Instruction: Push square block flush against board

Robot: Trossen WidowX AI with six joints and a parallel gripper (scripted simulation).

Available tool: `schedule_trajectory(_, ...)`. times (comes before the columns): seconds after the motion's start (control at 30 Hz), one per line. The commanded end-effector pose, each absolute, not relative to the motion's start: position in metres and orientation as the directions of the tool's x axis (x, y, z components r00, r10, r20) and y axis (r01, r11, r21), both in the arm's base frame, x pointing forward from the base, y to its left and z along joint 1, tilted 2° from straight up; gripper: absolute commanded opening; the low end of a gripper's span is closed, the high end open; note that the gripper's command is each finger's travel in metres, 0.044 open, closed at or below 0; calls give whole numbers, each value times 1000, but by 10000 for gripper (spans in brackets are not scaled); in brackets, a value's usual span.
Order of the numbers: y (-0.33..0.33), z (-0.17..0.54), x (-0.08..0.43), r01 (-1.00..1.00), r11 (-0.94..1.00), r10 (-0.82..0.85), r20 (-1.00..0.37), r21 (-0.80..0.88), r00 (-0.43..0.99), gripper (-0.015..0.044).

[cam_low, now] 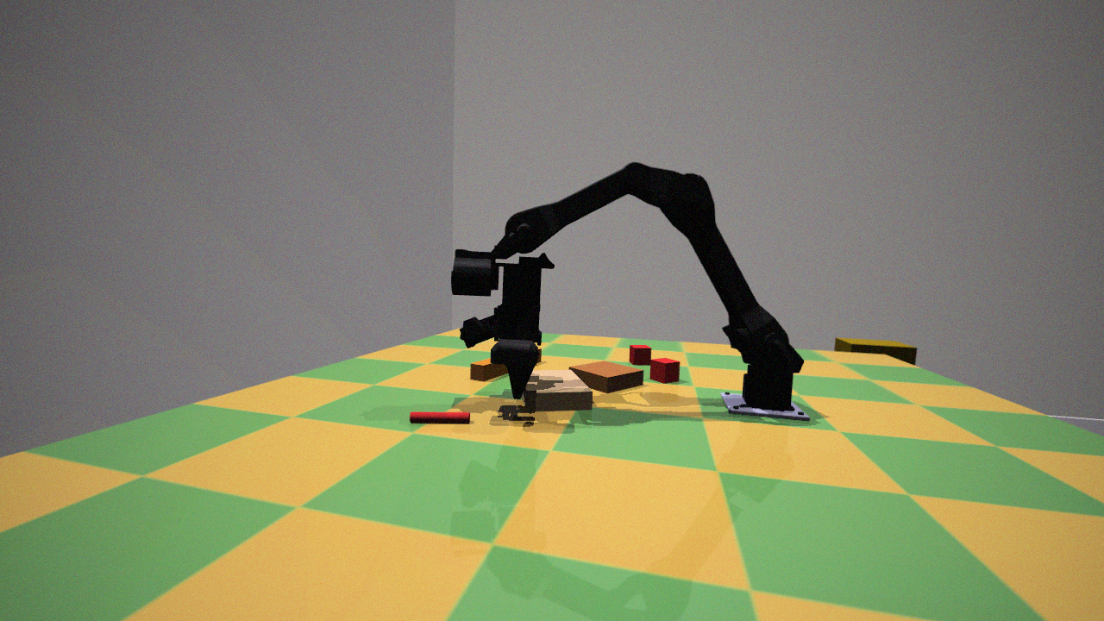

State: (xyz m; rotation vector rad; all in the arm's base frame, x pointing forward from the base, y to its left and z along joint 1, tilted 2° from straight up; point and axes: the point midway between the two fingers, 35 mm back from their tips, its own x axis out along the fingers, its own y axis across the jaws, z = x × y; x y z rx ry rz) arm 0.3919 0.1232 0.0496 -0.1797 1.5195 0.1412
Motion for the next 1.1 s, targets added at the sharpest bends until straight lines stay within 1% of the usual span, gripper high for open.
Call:
schedule_trajectory(0.0,121,45,386,-199,980,-23,-999,-28,30,0)
schedule_trajectory(1.07,113,45,368,-199,980,-24,-999,-29,28,0)
